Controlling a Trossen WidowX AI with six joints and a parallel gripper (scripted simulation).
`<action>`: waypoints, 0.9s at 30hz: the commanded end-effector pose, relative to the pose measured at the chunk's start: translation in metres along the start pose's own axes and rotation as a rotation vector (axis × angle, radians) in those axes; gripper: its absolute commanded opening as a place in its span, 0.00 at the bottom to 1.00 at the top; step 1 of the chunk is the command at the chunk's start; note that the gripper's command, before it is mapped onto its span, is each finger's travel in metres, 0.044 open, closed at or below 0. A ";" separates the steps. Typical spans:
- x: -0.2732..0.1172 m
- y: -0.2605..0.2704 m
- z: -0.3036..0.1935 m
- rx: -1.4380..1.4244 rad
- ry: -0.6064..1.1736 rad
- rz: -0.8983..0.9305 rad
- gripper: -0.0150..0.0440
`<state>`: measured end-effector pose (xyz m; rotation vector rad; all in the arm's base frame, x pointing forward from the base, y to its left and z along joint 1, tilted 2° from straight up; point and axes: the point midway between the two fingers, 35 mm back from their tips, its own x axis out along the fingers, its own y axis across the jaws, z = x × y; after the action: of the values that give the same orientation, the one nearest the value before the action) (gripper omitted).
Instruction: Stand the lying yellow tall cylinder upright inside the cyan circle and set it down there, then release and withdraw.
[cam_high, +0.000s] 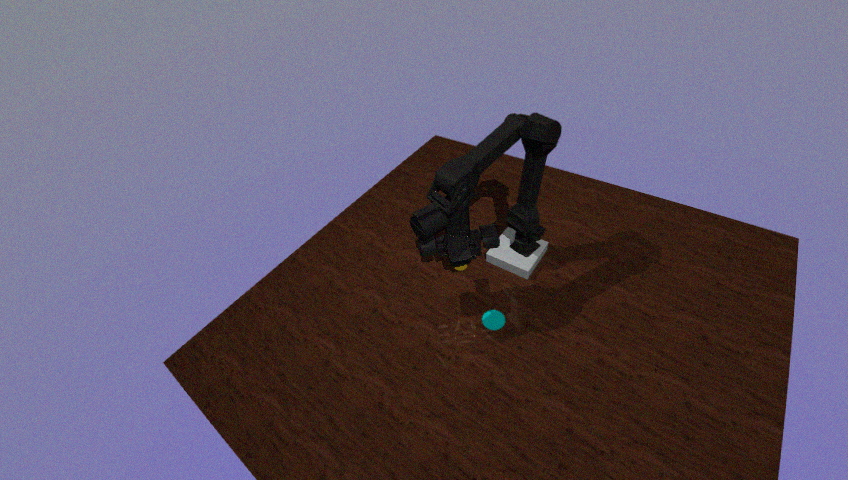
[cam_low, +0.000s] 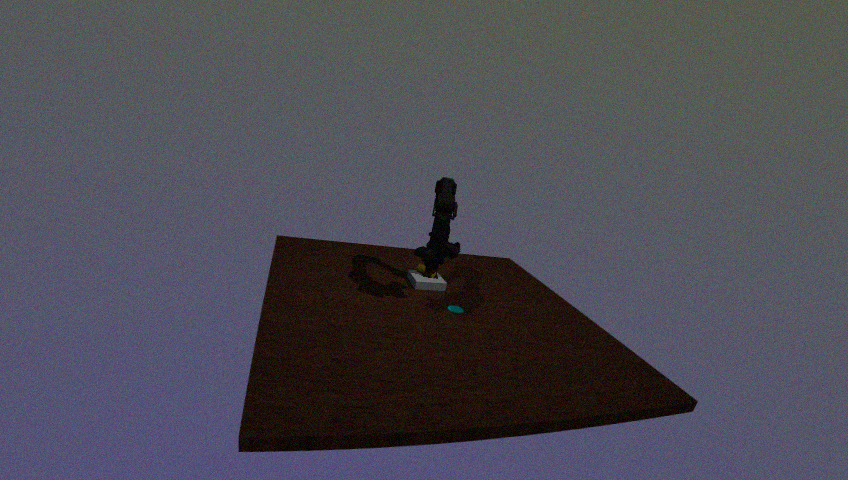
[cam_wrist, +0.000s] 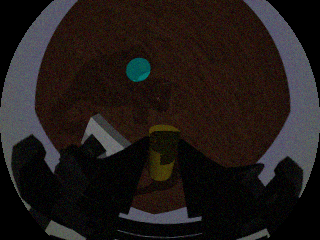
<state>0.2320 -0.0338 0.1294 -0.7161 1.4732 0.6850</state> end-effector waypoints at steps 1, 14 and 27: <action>-0.003 0.003 0.010 -0.005 -0.006 0.000 0.43; -0.008 0.020 0.042 -0.035 -0.010 0.002 0.43; -0.012 0.042 0.071 -0.064 -0.012 0.004 0.43</action>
<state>0.2431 0.0405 0.1375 -0.7577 1.4522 0.7361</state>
